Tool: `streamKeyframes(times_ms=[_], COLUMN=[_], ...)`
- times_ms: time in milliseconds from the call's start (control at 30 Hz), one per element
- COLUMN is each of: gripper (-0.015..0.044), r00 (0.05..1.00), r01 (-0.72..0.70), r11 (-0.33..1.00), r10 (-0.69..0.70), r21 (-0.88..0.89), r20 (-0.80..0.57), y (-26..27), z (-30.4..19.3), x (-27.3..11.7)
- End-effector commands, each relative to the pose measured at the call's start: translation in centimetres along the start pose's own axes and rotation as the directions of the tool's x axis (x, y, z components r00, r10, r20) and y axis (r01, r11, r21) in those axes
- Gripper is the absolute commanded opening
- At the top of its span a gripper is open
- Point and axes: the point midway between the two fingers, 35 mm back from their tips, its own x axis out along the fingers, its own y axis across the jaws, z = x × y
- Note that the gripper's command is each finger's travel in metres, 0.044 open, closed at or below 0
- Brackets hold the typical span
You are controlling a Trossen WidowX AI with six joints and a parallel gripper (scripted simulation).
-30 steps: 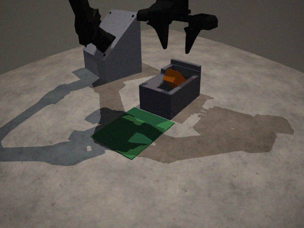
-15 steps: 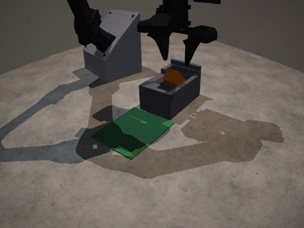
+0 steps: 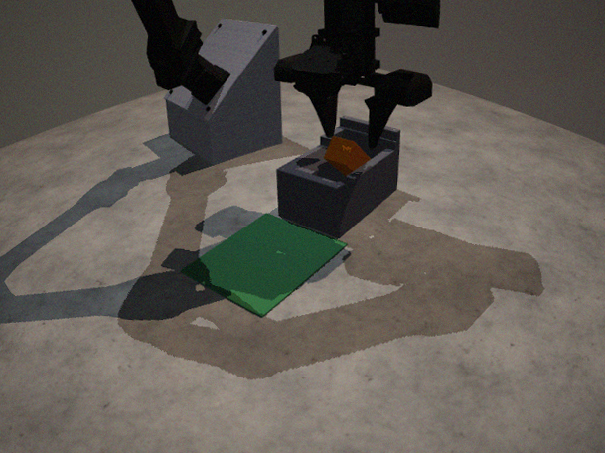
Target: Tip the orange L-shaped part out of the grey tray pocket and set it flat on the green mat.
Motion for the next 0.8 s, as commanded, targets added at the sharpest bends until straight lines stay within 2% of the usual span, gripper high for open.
streamKeyframes(times_ms=[0,500,633,767], gripper=[0.028,0.028,0.0175,0.0148], r00=[1.0,1.0,1.0,1.0], r01=[0.008,0.008,0.003,0.003], r11=[1.0,1.0,1.0,1.0], r10=[-0.008,-0.008,-0.003,-0.003], r21=[-0.01,-0.009,0.0,0.0], r20=[0.007,0.009,0.003,0.003], y=[-0.2,-0.3,-0.2,-0.2], z=[0.0,0.0,0.1,0.1], x=[1.0,2.6,2.3,2.3])
